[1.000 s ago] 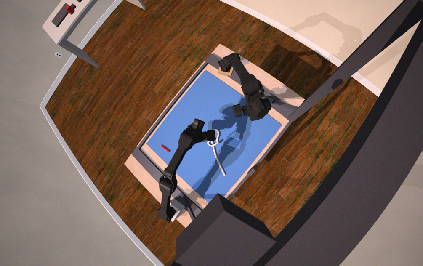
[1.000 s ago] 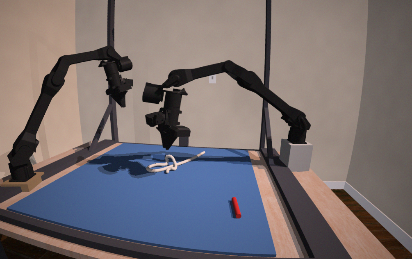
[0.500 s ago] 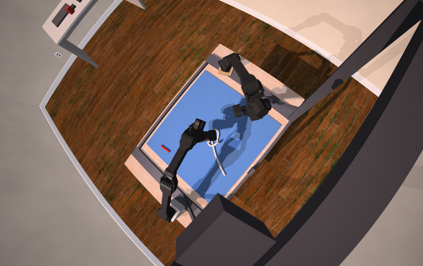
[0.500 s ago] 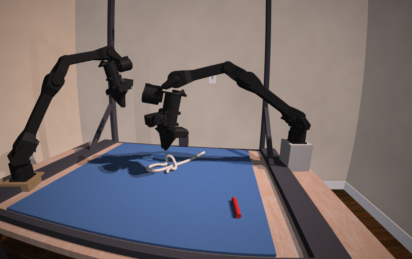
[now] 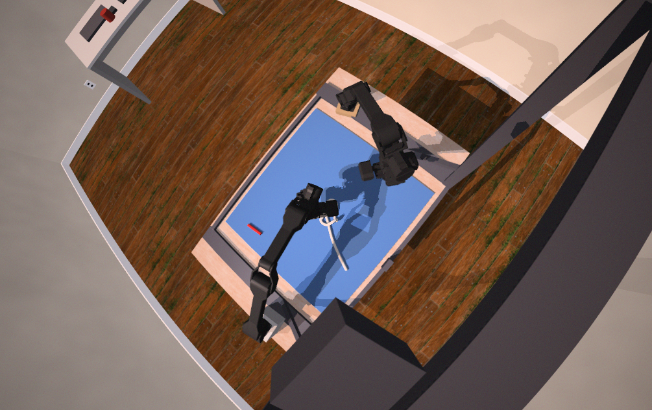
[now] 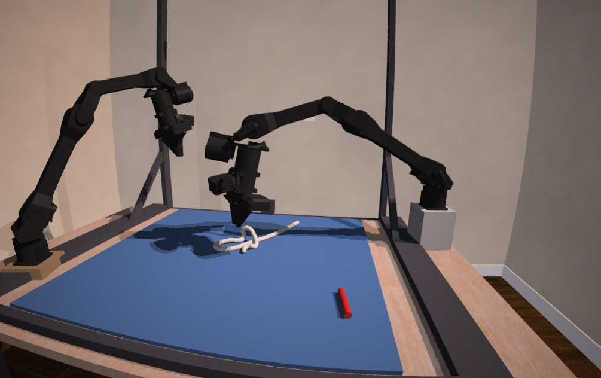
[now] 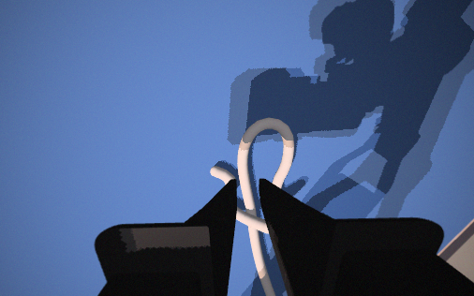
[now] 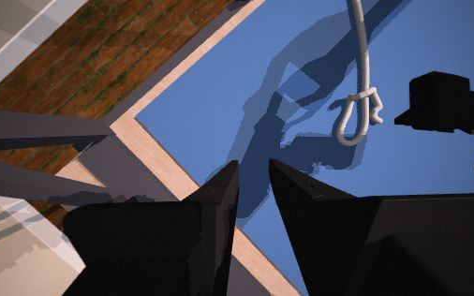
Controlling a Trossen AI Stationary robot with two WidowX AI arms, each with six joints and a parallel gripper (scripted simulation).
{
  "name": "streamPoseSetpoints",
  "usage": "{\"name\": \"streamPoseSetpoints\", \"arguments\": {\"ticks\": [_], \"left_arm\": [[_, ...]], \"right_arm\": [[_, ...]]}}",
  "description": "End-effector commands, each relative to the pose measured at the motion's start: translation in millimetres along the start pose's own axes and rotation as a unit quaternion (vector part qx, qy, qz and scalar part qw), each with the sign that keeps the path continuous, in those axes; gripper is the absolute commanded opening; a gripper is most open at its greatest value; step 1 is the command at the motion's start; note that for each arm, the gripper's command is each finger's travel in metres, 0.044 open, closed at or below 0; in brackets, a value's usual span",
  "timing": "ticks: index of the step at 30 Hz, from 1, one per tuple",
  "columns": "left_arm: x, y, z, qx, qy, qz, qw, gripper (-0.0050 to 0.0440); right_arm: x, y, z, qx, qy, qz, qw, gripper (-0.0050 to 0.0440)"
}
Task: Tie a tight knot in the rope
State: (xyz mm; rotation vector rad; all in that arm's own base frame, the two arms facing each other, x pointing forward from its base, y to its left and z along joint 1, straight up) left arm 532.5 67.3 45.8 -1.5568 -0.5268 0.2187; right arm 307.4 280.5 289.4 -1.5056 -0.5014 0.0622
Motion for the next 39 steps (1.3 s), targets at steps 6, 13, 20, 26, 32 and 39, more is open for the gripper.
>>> {"name": "streamPoseSetpoints", "arguments": {"ticks": [6,13,20,26,32,39], "left_arm": [[6,3,-8,-0.006,-0.002,-0.021,1.0,0.008],[6,3,-8,-0.006,-0.002,-0.021,1.0,0.008],[6,5,-8,-0.005,-0.002,-0.02,1.0,0.008],[5,11,-8,-0.005,-0.002,-0.018,1.0,0.008],[4,18,-8,-0.004,-0.002,-0.016,1.0,0.008],[4,25,-8,-0.003,-0.002,-0.015,1.0,0.008]], "right_arm": [[0,-11,-2,0.004,0.003,-0.014,1.0,0.01],[0,-11,-2,0.004,0.003,-0.014,1.0,0.01],[0,-11,-2,0.004,0.003,-0.014,1.0,0.01],[0,-11,-2,0.004,0.003,-0.014,1.0,0.01],[0,-11,-2,0.004,0.003,-0.014,1.0,0.01],[0,-11,-2,0.004,0.003,-0.014,1.0,0.01]]}}
Point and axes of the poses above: on each arm, the point midway between the two fingers, 35 mm back from their tips, its own y axis out along the fingers, its own z axis across the jaws, x = y × z, the point moved 5 cm from there along -y, back along the fingers, and after that the axes turned 12 degrees about y, right-handed, at the moved point
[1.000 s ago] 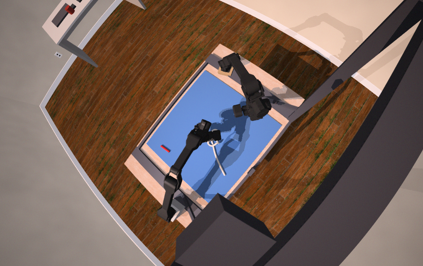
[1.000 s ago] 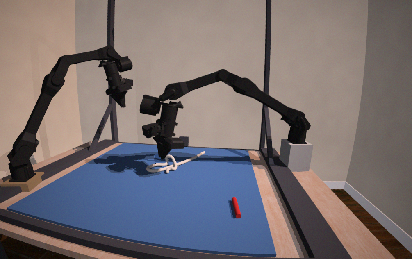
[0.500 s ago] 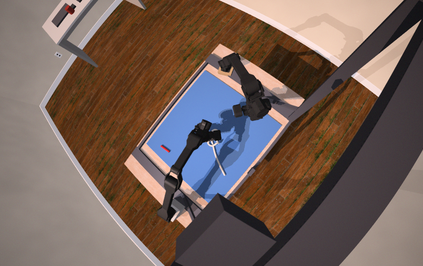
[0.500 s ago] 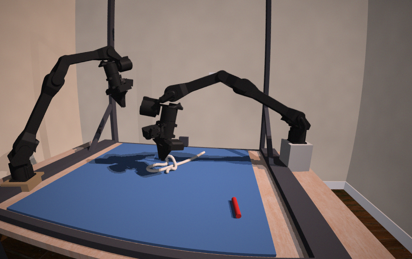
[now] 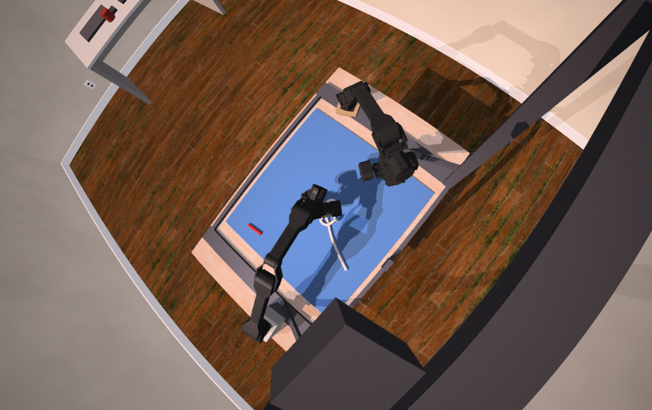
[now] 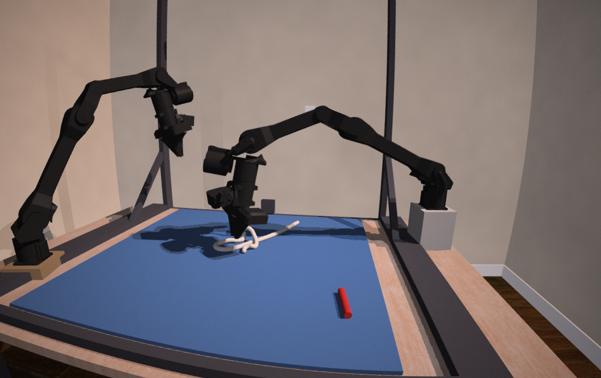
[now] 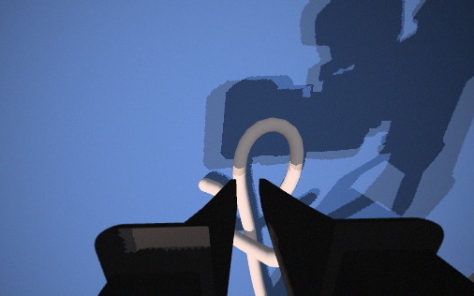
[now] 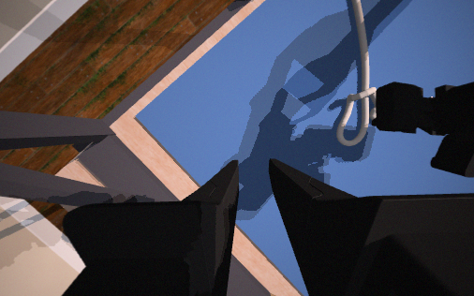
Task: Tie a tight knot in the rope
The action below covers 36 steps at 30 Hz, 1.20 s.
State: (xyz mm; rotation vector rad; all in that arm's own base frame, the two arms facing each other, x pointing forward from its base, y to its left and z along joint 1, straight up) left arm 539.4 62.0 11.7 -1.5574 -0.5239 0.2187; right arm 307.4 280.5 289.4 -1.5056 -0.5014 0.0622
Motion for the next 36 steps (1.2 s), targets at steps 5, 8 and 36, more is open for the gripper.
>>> {"name": "streamPoseSetpoints", "arguments": {"ticks": [5,8,36], "left_arm": [[6,-10,-2,-0.003,-0.003,-0.016,1.0,0.008],[6,-10,-2,-0.003,-0.003,-0.015,1.0,0.008],[4,12,-1,-0.004,-0.003,-0.012,1.0,0.008]], "right_arm": [[0,-11,-2,0.004,0.003,-0.014,1.0,0.01],[0,-11,-2,0.004,0.003,-0.014,1.0,0.01],[0,-11,-2,0.004,0.003,-0.014,1.0,0.01]]}}
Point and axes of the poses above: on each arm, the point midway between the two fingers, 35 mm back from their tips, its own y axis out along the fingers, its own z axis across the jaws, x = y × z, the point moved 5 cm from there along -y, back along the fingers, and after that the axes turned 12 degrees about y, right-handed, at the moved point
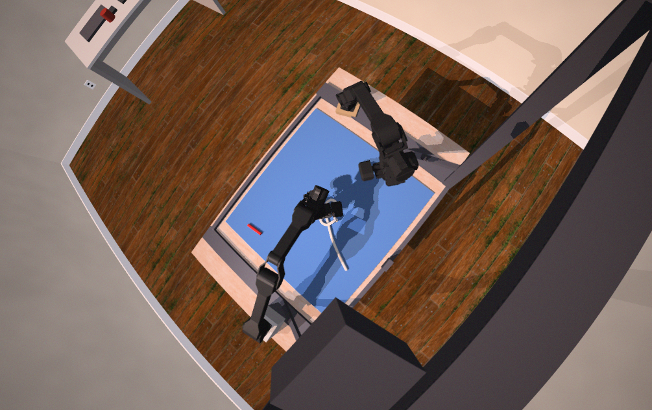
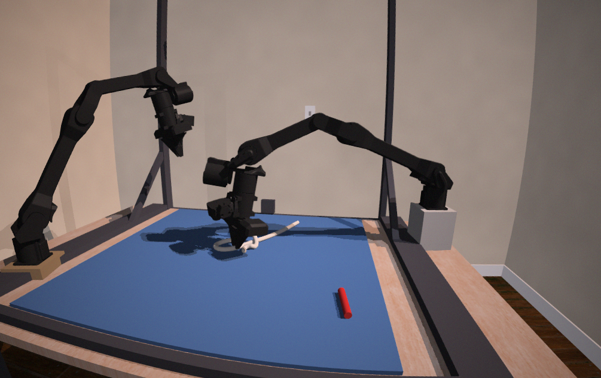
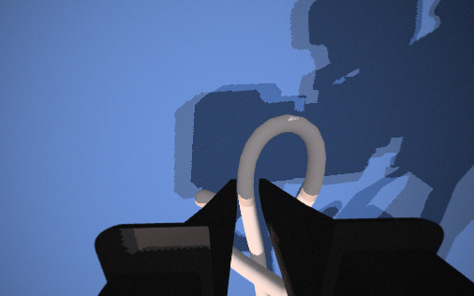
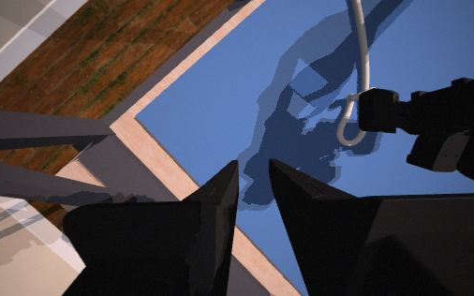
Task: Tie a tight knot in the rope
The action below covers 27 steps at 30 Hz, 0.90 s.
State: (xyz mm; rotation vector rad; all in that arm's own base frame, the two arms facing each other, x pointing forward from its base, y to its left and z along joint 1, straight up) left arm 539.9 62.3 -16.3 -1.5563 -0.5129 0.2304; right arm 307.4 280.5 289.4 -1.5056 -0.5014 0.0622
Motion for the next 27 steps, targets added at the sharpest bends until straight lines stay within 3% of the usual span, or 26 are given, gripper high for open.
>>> {"name": "streamPoseSetpoints", "arguments": {"ticks": [1,3,5,27], "left_arm": [[7.9,-15.3,-2.6,-0.007,-0.003,-0.018,1.0,0.008],[7.9,-15.3,-2.6,-0.007,-0.003,-0.018,1.0,0.008],[7.9,-15.3,-2.6,-0.007,-0.003,-0.018,1.0,0.005],[8.1,-16.2,-2.7,-0.007,-0.003,-0.018,1.0,0.005]], "right_arm": [[-0.4,-11.4,-1.8,0.004,0.003,-0.014,1.0,0.01],[-0.4,-11.4,-1.8,0.004,0.003,-0.014,1.0,0.01],[-0.4,-11.4,-1.8,0.004,0.003,-0.014,1.0,0.01],[-0.4,-11.4,-1.8,0.004,0.003,-0.014,1.0,0.01]]}}
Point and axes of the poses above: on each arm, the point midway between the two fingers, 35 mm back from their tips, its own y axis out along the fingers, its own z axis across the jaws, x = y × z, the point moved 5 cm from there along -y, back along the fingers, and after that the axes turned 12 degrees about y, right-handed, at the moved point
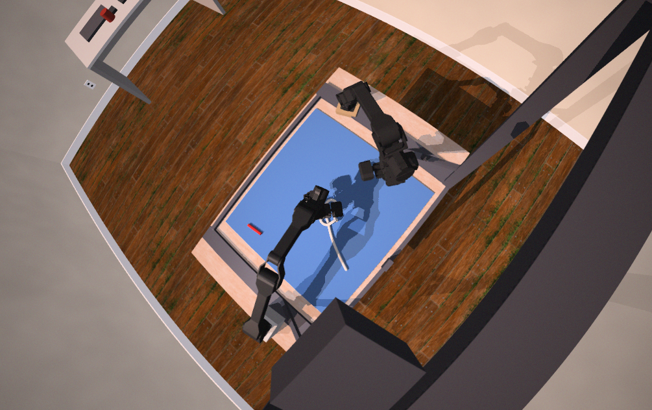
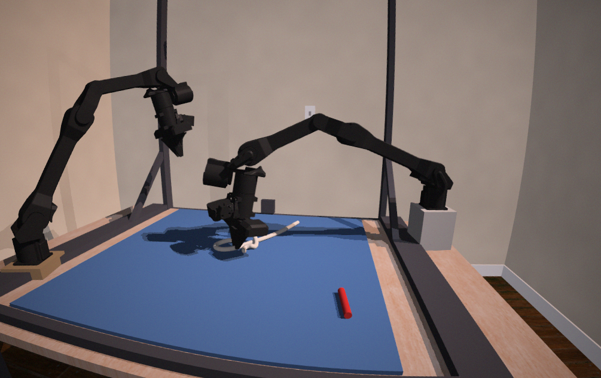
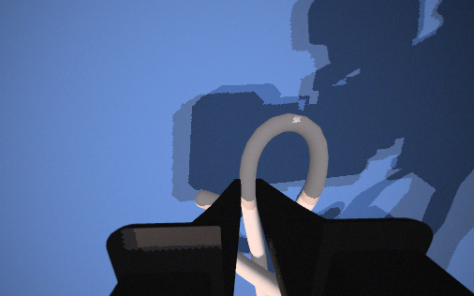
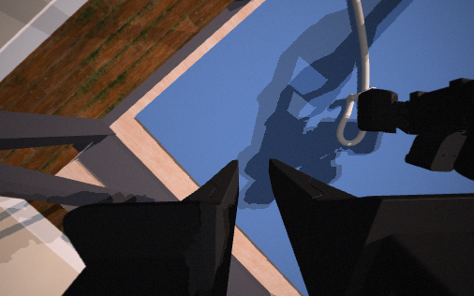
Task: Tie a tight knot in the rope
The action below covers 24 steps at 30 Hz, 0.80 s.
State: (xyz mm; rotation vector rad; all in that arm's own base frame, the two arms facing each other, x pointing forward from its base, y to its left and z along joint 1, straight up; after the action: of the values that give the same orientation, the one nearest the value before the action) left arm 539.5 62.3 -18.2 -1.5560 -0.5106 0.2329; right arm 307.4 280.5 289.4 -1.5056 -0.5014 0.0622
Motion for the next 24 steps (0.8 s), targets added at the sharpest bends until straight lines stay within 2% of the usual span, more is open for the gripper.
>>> {"name": "streamPoseSetpoints", "arguments": {"ticks": [1,24], "left_arm": [[9,-19,-3,-0.007,-0.003,-0.02,1.0,0.005],[12,-54,-4,-0.01,-0.003,-0.026,1.0,0.005]], "right_arm": [[0,-11,-2,0.004,0.003,-0.014,1.0,0.01],[0,-11,-2,0.004,0.003,-0.014,1.0,0.01]]}}
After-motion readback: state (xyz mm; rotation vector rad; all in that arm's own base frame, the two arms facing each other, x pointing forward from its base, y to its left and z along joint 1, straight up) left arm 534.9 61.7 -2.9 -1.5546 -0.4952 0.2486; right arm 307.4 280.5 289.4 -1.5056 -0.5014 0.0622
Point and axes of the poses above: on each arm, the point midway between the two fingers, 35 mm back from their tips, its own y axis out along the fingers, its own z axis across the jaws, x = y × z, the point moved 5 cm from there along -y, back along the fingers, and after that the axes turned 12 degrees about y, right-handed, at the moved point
